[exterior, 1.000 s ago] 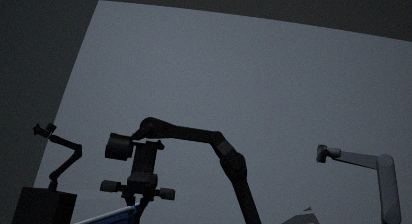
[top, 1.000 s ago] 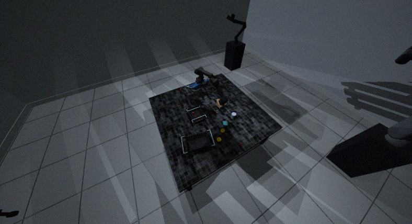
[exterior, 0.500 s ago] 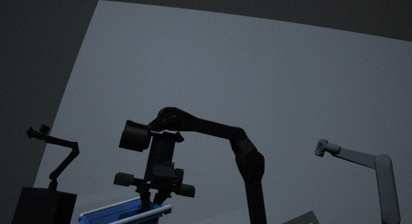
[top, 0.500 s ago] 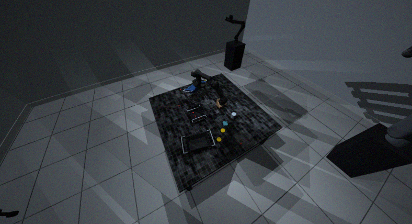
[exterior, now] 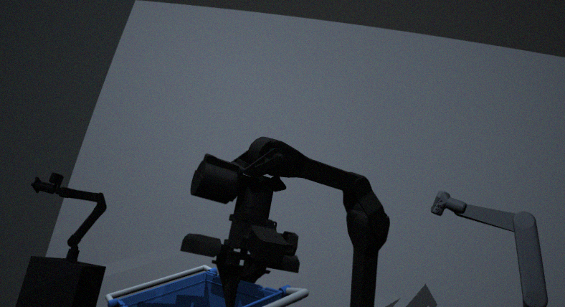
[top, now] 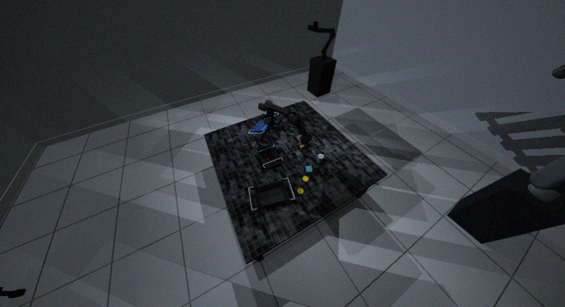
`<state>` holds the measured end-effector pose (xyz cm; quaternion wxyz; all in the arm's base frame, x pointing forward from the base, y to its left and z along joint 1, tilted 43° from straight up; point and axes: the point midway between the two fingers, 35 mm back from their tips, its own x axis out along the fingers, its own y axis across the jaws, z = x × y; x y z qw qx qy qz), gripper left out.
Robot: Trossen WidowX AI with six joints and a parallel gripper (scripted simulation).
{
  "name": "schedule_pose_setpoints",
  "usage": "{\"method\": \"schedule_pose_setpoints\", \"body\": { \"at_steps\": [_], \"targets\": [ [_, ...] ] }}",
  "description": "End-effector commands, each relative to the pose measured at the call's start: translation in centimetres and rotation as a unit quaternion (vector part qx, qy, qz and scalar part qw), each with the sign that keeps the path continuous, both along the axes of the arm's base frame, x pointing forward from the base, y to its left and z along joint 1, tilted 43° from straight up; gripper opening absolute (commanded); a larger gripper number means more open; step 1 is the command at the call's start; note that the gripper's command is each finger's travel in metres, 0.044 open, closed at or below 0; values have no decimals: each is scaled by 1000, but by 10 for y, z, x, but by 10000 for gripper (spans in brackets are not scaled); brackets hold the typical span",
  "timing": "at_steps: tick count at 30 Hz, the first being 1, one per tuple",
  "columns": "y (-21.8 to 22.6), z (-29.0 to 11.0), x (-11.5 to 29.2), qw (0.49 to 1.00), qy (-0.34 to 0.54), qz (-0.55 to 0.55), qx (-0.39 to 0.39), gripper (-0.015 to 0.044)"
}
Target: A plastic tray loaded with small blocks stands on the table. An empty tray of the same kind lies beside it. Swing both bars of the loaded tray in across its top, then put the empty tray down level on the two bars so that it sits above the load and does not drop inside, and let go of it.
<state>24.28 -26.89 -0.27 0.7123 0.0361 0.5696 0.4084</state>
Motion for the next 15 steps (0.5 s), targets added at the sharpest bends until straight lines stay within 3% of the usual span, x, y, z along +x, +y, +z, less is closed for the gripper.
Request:
{"method": "schedule_pose_setpoints", "body": {
  "at_steps": [1,15],
  "targets": [
    [9,17,14,999,-31,23,-9,0],
    [59,54,52,988,-109,111,-7,0]
  ]
}}
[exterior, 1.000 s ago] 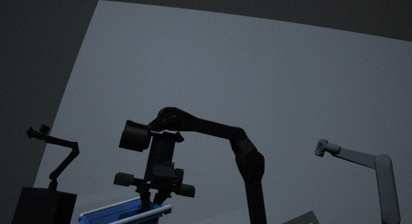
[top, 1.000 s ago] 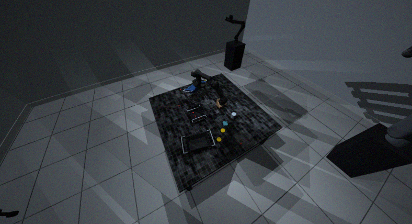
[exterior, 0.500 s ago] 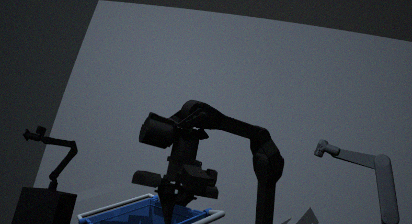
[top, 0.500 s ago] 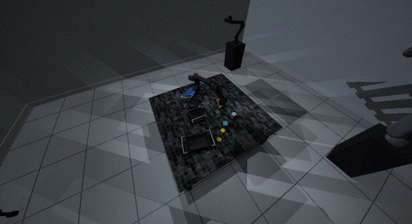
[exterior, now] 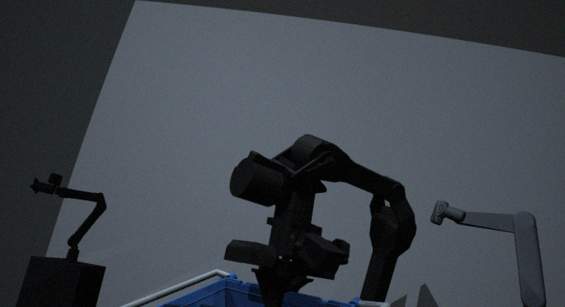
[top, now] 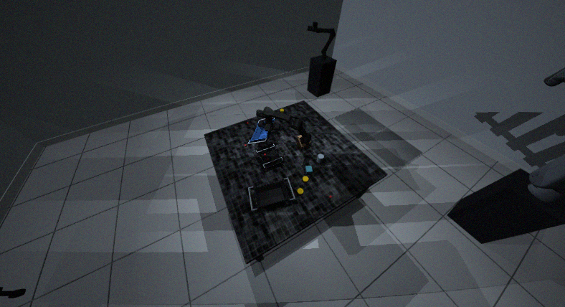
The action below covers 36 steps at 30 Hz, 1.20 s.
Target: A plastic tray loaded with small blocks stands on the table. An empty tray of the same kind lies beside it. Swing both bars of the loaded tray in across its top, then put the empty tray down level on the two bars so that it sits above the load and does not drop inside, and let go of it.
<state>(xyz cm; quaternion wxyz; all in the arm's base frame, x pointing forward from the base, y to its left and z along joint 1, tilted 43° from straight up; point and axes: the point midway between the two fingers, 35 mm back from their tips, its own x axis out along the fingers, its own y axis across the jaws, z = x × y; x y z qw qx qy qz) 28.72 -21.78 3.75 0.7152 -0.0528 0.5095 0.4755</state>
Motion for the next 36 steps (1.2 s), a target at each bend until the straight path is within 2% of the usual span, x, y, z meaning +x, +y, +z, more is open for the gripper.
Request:
{"method": "schedule_pose_setpoints", "body": {
  "at_steps": [1,23,36],
  "targets": [
    [12,16,10,999,-33,22,-5,0],
    [104,72,44,975,-155,162,12,0],
    [107,74,44,973,-159,166,13,0]
  ]
}}
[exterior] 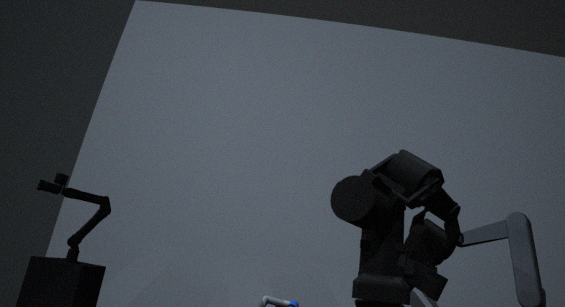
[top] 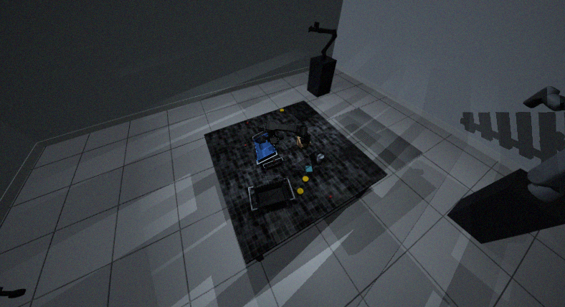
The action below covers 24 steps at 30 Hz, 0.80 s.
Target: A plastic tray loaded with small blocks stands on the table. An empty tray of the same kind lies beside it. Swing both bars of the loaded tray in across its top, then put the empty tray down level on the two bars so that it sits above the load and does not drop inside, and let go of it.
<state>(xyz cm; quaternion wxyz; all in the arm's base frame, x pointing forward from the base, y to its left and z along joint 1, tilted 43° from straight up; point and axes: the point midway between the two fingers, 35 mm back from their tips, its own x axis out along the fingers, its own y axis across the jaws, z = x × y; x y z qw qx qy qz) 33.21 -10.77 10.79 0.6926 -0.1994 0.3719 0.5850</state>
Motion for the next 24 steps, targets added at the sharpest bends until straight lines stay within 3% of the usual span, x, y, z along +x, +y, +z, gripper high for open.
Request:
{"method": "schedule_pose_setpoints", "body": {
  "at_steps": [1,24],
  "targets": [
    [-3,3,-1,1000,-8,-5,0,0],
    [5,11,0,1000,-9,-6,0,0]
  ]
}}
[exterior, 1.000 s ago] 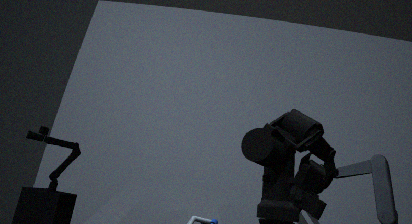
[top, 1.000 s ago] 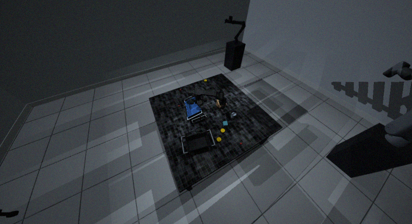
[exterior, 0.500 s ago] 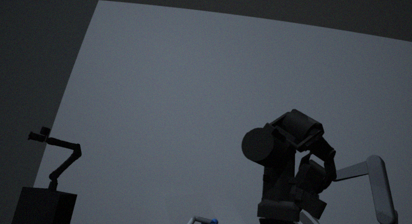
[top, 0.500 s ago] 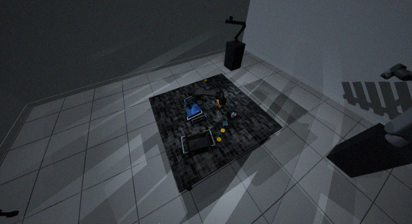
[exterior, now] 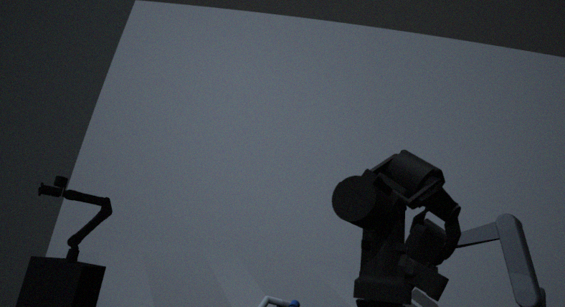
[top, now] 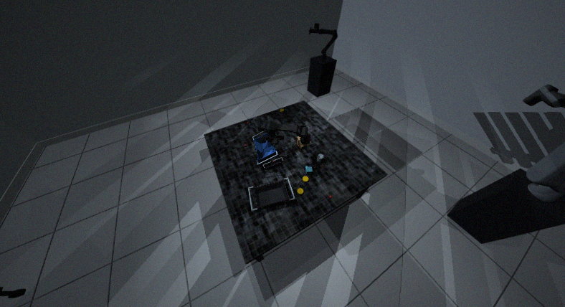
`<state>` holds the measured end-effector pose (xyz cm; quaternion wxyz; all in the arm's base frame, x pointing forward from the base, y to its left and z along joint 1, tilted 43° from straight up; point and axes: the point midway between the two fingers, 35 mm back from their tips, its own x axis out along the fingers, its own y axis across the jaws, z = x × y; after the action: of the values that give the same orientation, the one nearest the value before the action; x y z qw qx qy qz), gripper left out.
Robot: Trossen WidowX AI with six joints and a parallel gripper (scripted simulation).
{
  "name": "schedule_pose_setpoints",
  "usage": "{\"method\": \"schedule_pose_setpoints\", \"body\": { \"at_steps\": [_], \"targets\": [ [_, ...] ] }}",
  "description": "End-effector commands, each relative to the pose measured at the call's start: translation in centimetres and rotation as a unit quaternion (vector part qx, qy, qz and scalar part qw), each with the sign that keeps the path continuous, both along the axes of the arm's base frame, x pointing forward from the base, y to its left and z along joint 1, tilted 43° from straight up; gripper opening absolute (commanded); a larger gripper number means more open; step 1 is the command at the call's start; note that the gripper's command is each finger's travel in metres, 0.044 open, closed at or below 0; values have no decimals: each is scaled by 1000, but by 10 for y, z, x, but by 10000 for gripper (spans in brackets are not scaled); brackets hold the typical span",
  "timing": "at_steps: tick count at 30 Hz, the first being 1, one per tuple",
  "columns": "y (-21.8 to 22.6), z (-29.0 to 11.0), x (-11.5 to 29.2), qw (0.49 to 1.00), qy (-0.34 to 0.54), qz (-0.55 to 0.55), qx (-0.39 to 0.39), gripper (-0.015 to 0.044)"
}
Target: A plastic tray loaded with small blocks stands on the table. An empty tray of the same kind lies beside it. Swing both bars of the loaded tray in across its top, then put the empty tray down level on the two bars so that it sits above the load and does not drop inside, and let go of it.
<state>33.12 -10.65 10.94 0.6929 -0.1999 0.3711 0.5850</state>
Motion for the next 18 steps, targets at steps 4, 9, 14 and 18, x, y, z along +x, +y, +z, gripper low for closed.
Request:
{"method": "schedule_pose_setpoints", "body": {
  "at_steps": [4,9,14,18],
  "targets": [
    [11,15,1,1000,-9,-7,-1,0],
    [9,14,0,1000,-8,-7,0,0],
    [9,14,0,1000,-8,-7,0,0],
    [9,14,0,1000,-9,-7,0,0]
  ]
}}
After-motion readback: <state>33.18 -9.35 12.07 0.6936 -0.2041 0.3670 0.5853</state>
